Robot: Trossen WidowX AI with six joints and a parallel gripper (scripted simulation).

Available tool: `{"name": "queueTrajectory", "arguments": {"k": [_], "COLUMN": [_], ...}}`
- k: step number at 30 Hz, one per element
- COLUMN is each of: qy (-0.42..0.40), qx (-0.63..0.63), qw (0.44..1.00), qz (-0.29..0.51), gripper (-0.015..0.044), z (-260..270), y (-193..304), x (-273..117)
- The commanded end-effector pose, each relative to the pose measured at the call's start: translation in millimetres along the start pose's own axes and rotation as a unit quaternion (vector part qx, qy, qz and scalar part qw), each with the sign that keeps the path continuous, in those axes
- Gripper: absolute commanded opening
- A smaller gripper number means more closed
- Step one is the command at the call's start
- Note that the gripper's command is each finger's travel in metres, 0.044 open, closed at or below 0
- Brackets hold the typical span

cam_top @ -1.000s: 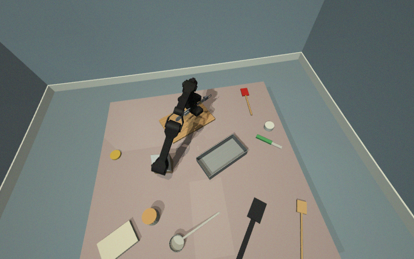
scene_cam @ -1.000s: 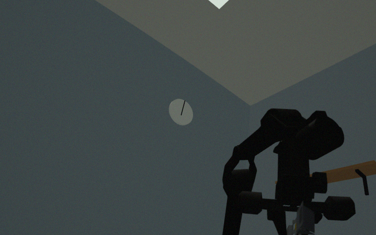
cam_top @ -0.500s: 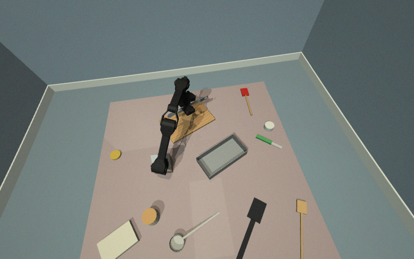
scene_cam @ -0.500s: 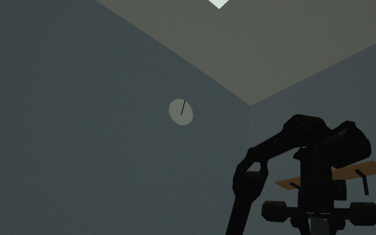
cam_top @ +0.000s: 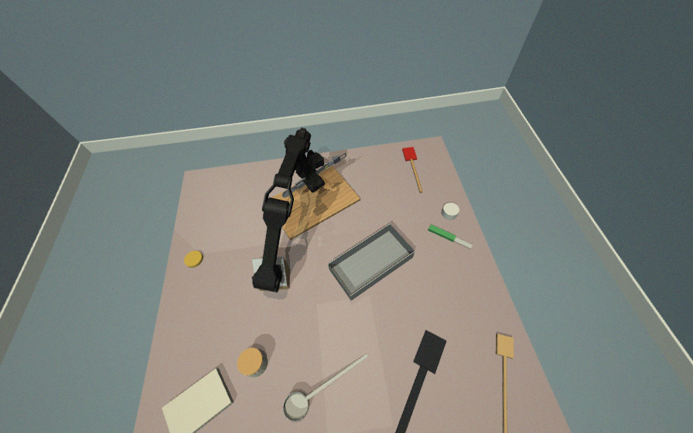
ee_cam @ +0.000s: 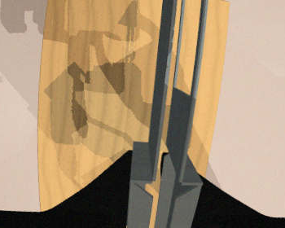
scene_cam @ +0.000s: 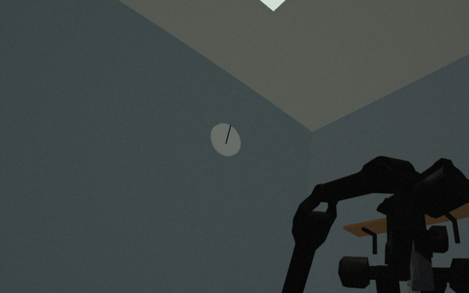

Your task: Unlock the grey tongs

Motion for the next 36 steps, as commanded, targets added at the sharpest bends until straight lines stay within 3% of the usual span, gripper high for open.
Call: {"name": "queueTrajectory", "arguments": {"k": [1, 36], "qy": [0.003, 0.026], "qx": [-0.008, -0.024], "qw": [0.999, 0.947], "qz": [-0.040, -0.321], "gripper": [-0.0150, -0.0150], "z": [4, 21], "y": [1, 33], "x": [-1, 9]}}
Point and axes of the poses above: the point midway between the two fingers, 35 mm back from their tips, its own x axis out along the fingers, its own z axis across the jaws, y = z × x, the point moved 5 cm from there along -x, back along the fingers, and after that the axes turned 4 degrees about -x, right-handed, at the moved point
